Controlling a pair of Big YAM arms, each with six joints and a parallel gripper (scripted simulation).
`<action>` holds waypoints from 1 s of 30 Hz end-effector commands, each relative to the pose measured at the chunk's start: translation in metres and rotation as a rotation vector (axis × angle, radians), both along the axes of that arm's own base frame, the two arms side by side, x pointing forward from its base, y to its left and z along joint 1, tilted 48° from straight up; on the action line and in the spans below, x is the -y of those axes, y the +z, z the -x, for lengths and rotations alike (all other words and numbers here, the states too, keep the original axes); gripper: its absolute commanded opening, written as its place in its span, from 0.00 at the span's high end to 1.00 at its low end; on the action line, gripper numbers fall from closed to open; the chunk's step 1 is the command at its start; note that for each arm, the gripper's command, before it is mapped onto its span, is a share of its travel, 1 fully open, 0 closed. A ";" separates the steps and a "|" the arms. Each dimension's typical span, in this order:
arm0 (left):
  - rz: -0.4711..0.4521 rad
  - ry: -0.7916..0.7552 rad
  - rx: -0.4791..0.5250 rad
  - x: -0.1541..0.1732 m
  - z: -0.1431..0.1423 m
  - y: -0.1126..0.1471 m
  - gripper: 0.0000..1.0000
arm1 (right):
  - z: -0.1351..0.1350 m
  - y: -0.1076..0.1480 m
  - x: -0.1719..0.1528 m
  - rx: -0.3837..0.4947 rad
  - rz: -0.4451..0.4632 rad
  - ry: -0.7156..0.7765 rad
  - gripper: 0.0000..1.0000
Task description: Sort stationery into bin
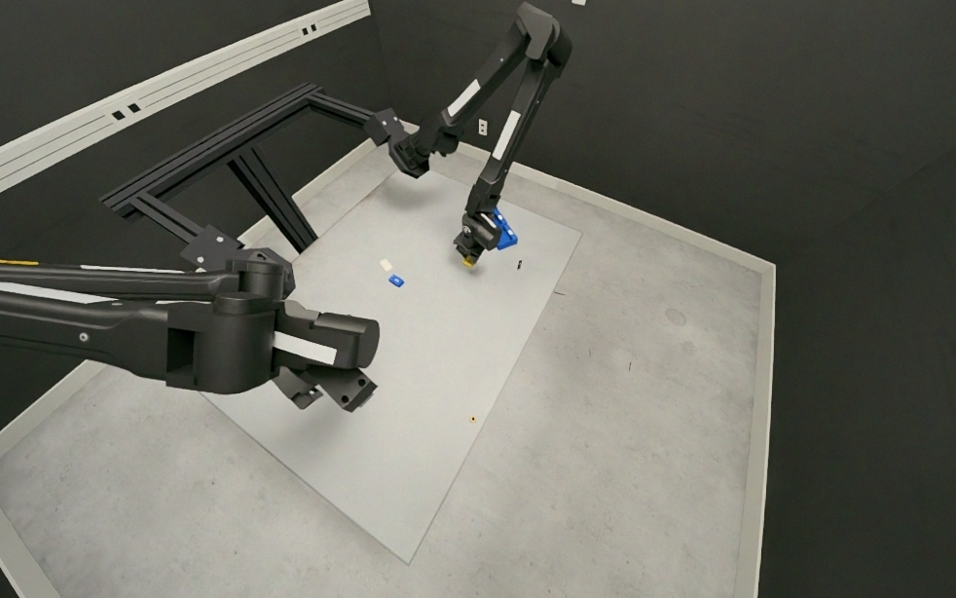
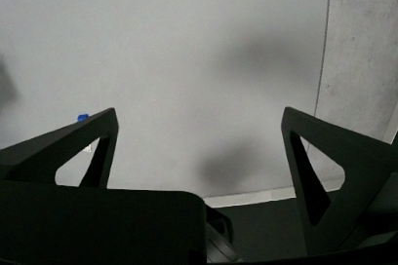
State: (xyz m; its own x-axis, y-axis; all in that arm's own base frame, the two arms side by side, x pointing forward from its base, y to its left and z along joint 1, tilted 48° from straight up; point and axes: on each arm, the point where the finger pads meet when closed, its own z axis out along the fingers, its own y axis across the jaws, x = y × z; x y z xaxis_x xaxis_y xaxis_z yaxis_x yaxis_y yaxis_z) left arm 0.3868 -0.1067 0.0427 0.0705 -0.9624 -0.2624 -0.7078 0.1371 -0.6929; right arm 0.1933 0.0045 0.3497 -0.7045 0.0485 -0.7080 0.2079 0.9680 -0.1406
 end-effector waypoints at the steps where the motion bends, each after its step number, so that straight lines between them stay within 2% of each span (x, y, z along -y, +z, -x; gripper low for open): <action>1: 0.004 -0.001 0.006 0.002 0.000 0.003 0.66 | 0.002 0.018 0.003 0.038 -0.021 -0.004 0.00; 21: 0.004 -0.001 0.006 0.002 0.000 0.003 0.66 | 0.002 0.018 0.003 0.038 -0.021 -0.004 0.00; 22: 0.014 -0.006 0.017 0.009 0.002 0.012 0.66 | 0.002 0.018 0.003 0.038 -0.021 -0.004 0.00; 23: 0.008 -0.006 0.006 0.007 0.011 0.008 0.66 | 0.002 0.018 0.003 0.038 -0.021 -0.004 0.00; 26: 0.010 -0.007 0.010 0.008 0.010 0.010 0.66 | 0.002 0.018 0.003 0.038 -0.021 -0.004 0.00; 27: -0.003 0.004 -0.001 -0.008 0.011 0.008 0.66 | 0.002 0.018 0.003 0.038 -0.021 -0.004 0.00; 30: 0.007 0.004 0.020 -0.023 0.014 0.010 0.66 | 0.002 0.018 0.003 0.038 -0.021 -0.004 0.00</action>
State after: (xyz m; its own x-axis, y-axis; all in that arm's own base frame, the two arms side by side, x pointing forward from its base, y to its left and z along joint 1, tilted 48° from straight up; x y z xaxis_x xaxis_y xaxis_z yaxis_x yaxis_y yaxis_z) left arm 0.3758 -0.1031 0.0458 0.0620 -0.9650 -0.2547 -0.7069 0.1376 -0.6938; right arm 0.1933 0.0045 0.3497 -0.7045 0.0485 -0.7080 0.2079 0.9680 -0.1406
